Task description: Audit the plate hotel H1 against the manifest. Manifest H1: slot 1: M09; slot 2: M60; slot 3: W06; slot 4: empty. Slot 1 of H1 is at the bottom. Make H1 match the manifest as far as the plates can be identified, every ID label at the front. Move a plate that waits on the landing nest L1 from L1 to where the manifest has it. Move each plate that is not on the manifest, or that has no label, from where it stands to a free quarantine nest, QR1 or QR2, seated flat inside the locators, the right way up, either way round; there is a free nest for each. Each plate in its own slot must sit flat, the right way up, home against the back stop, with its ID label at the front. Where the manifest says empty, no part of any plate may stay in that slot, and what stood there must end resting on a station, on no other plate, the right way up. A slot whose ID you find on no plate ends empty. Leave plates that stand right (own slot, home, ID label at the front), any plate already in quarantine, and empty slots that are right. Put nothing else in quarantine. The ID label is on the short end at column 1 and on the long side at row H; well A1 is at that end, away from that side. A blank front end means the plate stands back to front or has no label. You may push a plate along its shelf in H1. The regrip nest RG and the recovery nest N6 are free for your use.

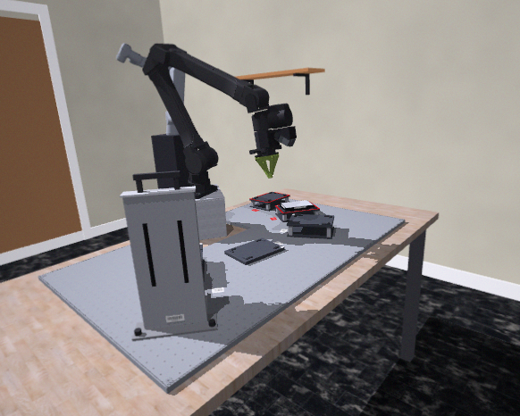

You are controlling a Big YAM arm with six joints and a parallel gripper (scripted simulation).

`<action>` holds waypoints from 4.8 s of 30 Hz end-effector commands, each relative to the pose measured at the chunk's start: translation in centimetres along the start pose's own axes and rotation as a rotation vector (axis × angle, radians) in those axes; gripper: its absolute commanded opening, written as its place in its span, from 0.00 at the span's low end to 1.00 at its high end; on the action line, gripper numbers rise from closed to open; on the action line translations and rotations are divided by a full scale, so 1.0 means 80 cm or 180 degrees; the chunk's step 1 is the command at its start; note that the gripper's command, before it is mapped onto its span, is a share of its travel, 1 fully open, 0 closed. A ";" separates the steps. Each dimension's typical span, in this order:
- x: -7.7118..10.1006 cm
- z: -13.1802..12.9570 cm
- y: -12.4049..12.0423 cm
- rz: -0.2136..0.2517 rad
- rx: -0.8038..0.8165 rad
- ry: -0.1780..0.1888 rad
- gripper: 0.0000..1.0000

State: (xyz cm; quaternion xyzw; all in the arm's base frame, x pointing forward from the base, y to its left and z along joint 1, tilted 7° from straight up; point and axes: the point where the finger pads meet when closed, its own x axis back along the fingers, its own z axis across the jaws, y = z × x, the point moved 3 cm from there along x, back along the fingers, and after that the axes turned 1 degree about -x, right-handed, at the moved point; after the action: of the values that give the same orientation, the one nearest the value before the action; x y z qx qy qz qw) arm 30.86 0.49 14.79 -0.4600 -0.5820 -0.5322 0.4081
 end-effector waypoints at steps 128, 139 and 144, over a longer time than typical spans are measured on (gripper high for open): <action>0.013 -0.274 -0.120 -0.1963 -0.2468 -0.1195 0.00; 0.040 -0.317 -0.132 -0.2071 -0.2429 -0.1269 0.00; 0.038 -0.331 -0.150 -0.2038 -0.2423 -0.1272 0.00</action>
State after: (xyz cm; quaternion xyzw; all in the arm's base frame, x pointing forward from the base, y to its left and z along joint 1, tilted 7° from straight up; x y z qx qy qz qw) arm 17.87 -23.49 14.35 -0.4772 -0.4937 -0.7239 -0.0670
